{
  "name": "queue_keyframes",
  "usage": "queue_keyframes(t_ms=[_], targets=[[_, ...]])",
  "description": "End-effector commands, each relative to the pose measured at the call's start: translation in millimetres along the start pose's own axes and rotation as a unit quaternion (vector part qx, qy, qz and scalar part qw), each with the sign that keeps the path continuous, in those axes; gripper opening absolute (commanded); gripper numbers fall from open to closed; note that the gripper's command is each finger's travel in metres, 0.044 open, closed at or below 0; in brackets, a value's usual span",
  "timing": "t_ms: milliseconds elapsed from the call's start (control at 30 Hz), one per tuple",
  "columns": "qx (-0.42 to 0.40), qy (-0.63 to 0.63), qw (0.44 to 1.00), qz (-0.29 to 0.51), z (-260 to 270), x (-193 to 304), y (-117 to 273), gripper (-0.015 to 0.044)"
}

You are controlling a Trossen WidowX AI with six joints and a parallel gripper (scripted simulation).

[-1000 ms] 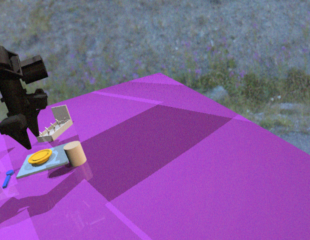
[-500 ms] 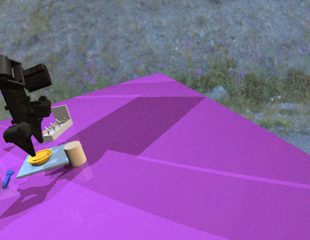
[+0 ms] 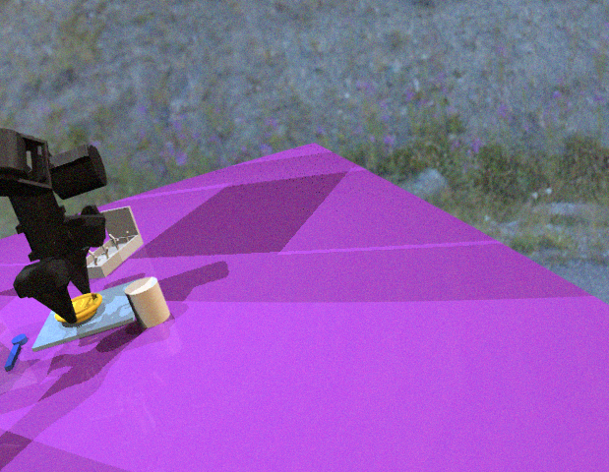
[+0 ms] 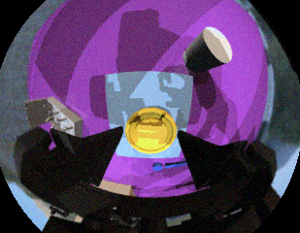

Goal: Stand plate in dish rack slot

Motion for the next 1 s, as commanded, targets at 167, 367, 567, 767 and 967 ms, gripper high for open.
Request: queue_keyframes(t_ms=[167, 367, 567, 767, 967], targets=[[0.002, 0.005, 1.0, 0.003, 0.9, 2.4, -8.8, 0.04], [0.002, 0.005, 1.0, 0.003, 0.9, 2.4, -8.8, 0.0393], [0.002, 0.005, 1.0, 0.003, 0.9, 2.4, -8.8, 0.0353], [0.002, 0.005, 1.0, 0.002, 1.0, 1.3, -5.6, 0.0255], [-0.003, 0.009, 1.0, -0.003, 2.2, -6.3, 23.1, 0.0097]])
Point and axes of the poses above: the point midway between the two fingers, 35 mm back from their tips, its own y axis back along the fingers, its own z axis across the jaws, x = y × z, the point moved 8 cm from there along y, back along the fingers, and after that the axes turned 13 degrees about y, right-handed, at the moved point
